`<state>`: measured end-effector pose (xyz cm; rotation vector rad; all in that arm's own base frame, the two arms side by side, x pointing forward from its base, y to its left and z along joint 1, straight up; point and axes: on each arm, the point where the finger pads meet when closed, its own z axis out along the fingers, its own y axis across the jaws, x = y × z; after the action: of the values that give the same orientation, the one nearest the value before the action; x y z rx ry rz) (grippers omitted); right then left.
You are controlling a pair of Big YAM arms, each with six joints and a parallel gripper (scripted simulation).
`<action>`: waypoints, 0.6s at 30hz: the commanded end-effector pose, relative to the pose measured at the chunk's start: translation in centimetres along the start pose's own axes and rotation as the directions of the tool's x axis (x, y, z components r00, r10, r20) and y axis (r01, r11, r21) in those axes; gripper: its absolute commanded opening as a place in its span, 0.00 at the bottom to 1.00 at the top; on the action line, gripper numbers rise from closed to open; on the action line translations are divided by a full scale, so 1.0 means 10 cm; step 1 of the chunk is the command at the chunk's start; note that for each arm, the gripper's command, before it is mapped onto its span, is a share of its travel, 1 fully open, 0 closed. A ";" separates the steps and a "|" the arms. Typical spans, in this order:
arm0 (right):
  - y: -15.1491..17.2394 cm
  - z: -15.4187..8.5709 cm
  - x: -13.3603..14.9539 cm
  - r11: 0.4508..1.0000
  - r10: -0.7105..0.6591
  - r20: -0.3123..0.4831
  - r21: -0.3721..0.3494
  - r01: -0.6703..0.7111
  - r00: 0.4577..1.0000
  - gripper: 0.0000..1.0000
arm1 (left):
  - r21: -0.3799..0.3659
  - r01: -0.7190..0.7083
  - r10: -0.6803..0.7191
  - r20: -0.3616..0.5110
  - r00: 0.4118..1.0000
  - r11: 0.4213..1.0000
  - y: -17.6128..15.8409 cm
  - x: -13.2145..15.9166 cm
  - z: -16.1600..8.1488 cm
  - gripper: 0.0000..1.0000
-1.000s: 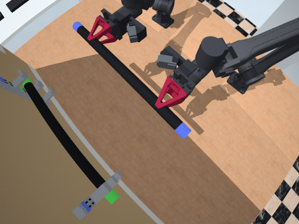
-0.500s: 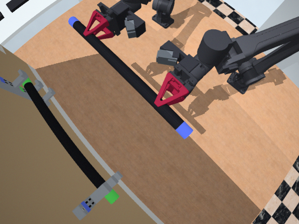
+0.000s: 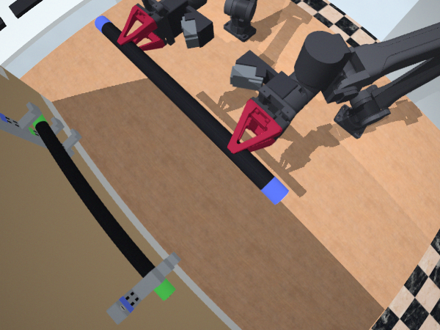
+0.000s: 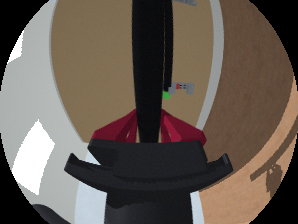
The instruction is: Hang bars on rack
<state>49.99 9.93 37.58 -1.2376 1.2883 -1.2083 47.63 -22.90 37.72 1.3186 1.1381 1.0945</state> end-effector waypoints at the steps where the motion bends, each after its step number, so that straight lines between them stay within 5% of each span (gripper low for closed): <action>1: -0.71 0.01 0.08 0.994 0.032 -0.013 0.103 -0.030 0.999 0.00 | -0.089 0.023 -0.024 -0.015 1.000 0.996 0.66 0.06 0.02 0.00; 18: -0.84 -0.03 0.08 0.994 0.032 -0.013 0.103 -0.030 0.999 0.00 | -0.089 0.023 -0.024 -0.015 1.000 0.996 0.78 0.06 -0.02 0.00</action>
<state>49.96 9.95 39.69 -1.2341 1.2852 -1.2086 47.60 -22.88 39.81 1.3127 1.1370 1.0947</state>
